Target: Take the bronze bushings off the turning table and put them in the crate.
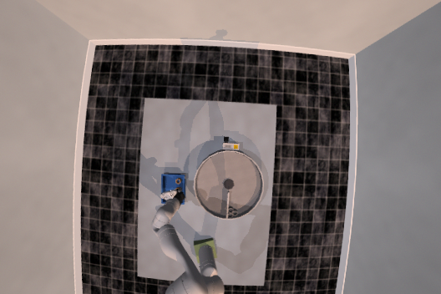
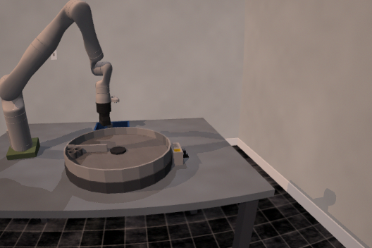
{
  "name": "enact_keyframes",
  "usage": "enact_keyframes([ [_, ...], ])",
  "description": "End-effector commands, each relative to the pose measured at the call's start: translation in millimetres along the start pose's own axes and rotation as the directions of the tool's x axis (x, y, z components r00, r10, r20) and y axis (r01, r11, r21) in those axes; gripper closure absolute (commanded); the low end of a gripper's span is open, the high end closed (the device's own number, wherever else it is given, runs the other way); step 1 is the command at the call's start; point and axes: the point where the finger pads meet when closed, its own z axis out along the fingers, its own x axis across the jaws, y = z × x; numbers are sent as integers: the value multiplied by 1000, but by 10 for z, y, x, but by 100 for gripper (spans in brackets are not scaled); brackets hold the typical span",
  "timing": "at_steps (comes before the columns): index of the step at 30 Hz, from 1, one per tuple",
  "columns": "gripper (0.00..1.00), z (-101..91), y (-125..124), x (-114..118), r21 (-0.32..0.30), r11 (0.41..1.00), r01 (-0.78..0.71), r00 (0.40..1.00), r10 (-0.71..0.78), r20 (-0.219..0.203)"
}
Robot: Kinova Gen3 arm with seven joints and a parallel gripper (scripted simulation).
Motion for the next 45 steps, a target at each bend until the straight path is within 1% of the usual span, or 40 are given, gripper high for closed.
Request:
enact_keyframes([
  [1, 58, -8, -6, -2, 2, 1000, 0, 1000, 0, 0],
  [4, 58, -8, -6, -2, 2, 1000, 0, 1000, 0, 0],
  [9, 58, -65, -6, -1, 2, 1000, 0, 1000, 0, 0],
  [21, 58, -65, -6, -1, 2, 1000, 0, 1000, 0, 0],
  [26, 58, -122, -6, -1, 2, 1000, 0, 1000, 0, 0],
  [38, 58, -122, -6, -1, 2, 1000, 0, 1000, 0, 0],
  [45, 58, -179, -5, -1, 2, 1000, 0, 1000, 0, 0],
])
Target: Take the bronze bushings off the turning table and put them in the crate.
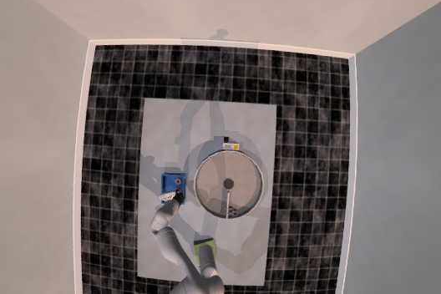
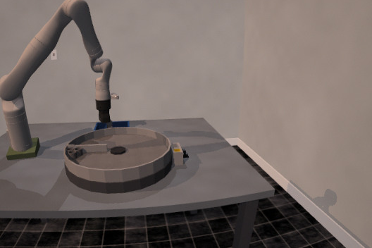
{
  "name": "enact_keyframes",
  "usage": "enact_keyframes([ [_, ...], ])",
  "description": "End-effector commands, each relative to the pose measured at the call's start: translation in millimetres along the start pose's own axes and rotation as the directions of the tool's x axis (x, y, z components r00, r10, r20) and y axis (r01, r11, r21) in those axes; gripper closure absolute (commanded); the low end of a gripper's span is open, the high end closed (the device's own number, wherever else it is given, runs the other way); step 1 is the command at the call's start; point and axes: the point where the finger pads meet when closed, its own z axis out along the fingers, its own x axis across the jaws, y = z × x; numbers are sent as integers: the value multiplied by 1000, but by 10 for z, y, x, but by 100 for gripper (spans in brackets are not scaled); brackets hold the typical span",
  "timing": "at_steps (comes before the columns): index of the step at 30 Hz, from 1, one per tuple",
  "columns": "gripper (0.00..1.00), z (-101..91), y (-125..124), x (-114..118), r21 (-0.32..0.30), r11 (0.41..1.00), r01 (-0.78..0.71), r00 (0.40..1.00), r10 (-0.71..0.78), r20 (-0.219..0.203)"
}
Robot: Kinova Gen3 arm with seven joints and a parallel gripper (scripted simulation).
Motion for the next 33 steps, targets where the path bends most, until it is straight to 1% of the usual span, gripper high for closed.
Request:
enact_keyframes([
  [1, 58, -23, -17, 2, 5, 1000, -1, 1000, 1, 1],
  [10, 58, -23, -17, 2, 5, 1000, -1, 1000, 1, 1],
  [15, 58, -80, -16, 3, 5, 1000, -1, 1000, 1, 1],
  [27, 58, -80, -16, 3, 5, 1000, -1, 1000, 1, 1],
  [33, 58, -137, -15, 3, 5, 1000, -1, 1000, 1, 1],
])
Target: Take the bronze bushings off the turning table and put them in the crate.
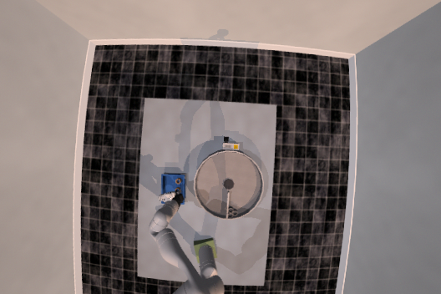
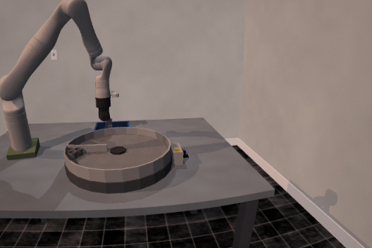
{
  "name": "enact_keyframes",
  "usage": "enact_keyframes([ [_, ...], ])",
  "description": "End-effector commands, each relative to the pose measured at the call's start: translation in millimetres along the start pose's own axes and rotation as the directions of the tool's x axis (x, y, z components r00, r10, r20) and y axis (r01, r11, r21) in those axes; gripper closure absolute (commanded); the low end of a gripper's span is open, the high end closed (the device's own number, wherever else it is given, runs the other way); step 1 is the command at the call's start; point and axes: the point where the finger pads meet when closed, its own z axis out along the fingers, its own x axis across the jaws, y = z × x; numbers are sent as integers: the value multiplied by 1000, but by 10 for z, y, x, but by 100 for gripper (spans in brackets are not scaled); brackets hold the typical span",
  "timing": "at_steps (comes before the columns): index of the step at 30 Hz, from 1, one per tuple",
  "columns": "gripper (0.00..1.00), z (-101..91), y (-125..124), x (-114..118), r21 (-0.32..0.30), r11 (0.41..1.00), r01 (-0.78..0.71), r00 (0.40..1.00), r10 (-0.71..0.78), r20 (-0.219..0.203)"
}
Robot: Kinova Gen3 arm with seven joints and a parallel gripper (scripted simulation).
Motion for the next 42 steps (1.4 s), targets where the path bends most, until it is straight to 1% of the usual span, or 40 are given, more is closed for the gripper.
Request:
enact_keyframes([
  [1, 58, -30, -19, 2, 6, 1000, -1, 1000, 1, 1],
  [11, 58, -30, -19, 2, 6, 1000, -1, 1000, 1, 1],
  [16, 58, -543, -16, 2, 6, 1000, -1, 1000, 1, 1],
  [28, 58, -543, -16, 2, 6, 1000, -1, 1000, 1, 1],
  [33, 58, -1053, -11, 1, 5, 1000, -1, 1000, 1, 1],
  [42, 58, -1053, -11, 1, 5, 1000, -1, 1000, 1, 1],
])
